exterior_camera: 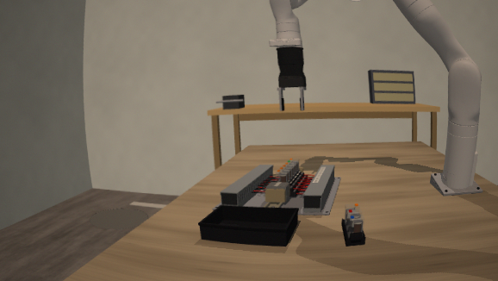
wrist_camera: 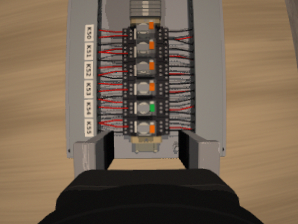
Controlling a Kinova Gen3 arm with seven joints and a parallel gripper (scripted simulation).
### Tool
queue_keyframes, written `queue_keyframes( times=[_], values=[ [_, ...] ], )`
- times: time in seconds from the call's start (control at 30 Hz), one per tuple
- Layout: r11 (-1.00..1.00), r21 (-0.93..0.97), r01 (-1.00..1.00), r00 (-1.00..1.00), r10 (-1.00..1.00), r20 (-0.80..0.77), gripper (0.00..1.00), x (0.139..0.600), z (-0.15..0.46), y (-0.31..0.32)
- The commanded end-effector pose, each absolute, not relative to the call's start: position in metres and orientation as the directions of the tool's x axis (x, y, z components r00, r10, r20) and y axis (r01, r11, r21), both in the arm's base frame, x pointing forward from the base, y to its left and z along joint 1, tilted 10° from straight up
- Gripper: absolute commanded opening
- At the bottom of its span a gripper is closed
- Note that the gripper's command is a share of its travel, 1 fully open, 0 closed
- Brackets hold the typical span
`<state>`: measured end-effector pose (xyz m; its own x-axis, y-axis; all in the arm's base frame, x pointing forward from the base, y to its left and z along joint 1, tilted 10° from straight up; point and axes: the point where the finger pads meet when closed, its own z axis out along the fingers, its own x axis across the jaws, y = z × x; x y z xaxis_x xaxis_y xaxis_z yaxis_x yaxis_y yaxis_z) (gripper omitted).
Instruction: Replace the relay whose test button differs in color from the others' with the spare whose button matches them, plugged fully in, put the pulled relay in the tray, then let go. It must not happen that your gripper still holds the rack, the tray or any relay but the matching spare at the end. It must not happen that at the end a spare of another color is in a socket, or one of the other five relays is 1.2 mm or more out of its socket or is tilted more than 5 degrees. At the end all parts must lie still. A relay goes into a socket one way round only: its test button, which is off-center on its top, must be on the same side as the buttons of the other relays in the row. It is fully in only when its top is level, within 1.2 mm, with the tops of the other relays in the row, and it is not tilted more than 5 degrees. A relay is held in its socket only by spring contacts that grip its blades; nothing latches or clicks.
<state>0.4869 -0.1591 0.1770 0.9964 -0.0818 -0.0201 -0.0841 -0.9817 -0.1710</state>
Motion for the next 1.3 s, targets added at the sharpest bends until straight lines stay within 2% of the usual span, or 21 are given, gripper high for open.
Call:
queue_keyframes(
  times=[0.0,1.27],
  values=[
    [-0.982,-0.170,-0.084,0.996,-0.082,-0.018,1.00,0.4874,0.1783,-0.1595],
    [-0.982,-0.170,-0.084,0.996,-0.082,-0.018,1.00,0.4880,0.1824,-0.1606]
  ],
)
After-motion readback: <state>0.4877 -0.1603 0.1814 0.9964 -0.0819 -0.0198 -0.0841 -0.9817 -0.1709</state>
